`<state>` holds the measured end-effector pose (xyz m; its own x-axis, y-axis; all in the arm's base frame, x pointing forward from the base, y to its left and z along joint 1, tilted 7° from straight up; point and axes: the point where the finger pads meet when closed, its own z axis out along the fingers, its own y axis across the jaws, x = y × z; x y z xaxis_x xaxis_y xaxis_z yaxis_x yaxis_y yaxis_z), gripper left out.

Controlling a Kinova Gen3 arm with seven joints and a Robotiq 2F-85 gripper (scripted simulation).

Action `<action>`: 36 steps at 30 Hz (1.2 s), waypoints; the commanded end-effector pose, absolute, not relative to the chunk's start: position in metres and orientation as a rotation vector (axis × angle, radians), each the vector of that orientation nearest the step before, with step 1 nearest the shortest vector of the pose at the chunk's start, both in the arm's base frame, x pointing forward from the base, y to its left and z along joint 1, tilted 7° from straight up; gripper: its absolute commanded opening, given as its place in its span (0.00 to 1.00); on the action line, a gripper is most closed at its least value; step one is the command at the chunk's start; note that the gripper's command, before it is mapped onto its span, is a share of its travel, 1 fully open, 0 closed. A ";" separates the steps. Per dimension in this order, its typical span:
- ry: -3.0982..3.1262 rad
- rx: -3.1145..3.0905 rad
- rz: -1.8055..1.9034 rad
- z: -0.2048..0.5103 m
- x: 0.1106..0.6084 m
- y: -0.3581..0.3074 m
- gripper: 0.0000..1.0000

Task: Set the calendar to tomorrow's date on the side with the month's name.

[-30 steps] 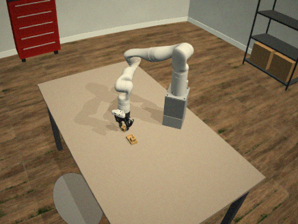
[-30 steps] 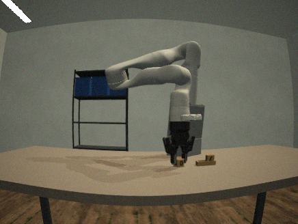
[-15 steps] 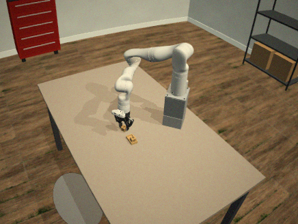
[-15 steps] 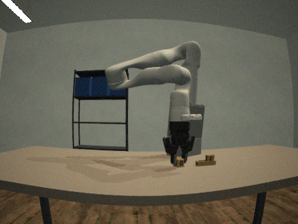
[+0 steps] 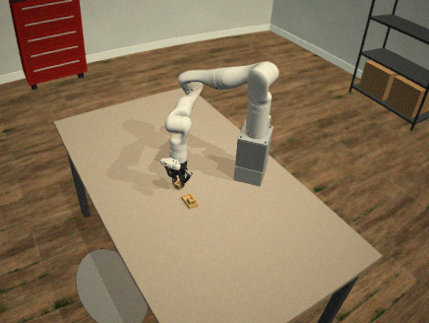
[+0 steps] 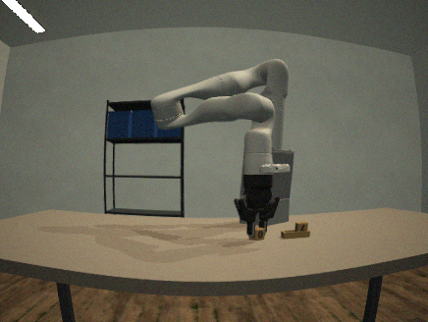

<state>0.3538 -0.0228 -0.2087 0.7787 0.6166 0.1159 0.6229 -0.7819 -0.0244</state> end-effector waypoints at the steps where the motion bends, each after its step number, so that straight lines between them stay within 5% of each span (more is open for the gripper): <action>1: -1.013 -2.905 -0.157 -0.209 0.354 -0.023 0.26; 36: -1.013 -2.905 -0.157 -0.198 0.353 -0.024 0.26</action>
